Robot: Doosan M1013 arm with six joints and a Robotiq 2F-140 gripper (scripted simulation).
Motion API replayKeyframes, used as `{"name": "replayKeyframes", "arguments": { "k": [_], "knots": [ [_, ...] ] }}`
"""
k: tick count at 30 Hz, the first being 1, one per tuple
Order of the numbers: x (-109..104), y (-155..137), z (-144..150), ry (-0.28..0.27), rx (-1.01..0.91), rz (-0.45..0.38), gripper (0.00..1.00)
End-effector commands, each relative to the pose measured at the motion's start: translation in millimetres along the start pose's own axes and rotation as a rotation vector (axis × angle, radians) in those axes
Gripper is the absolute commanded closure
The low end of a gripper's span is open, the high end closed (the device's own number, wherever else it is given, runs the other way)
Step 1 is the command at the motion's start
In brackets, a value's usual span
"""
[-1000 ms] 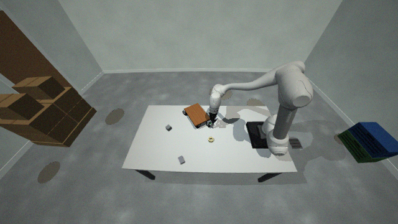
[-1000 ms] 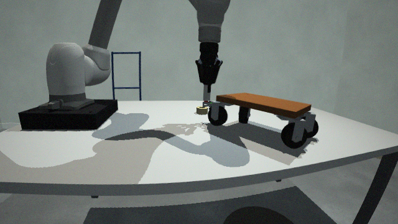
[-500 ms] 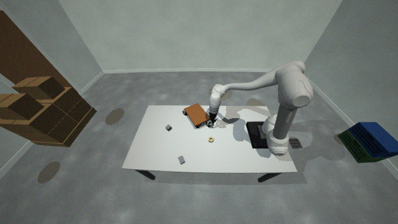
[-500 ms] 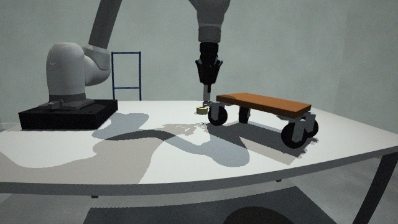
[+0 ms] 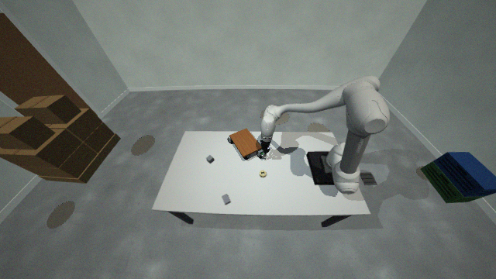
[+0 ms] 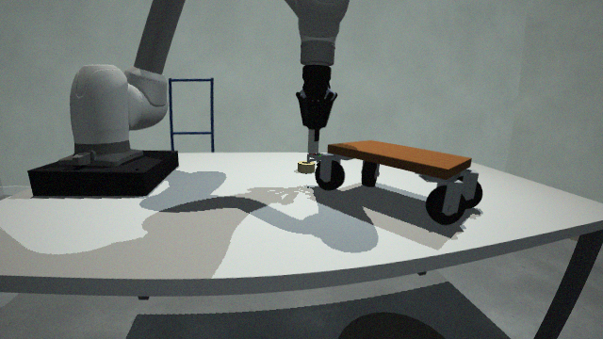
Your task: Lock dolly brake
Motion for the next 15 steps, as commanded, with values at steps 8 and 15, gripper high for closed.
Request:
{"name": "replayKeyframes", "arguments": {
  "k": [8,15],
  "knots": [
    [4.3,0.0,0.0,0.000,0.000,0.000,1.00],
    [7.2,0.0,0.0,0.000,0.000,0.000,1.00]
  ]
}}
Point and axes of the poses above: the point where the finger pads meet when closed, its own x axis out along the fingers, its own z axis across the jaws, y = z × x, the point moved 2 cm from there along -x, back along the fingers, and after that the axes turned 3 degrees about -x, right-handed, at the moved point
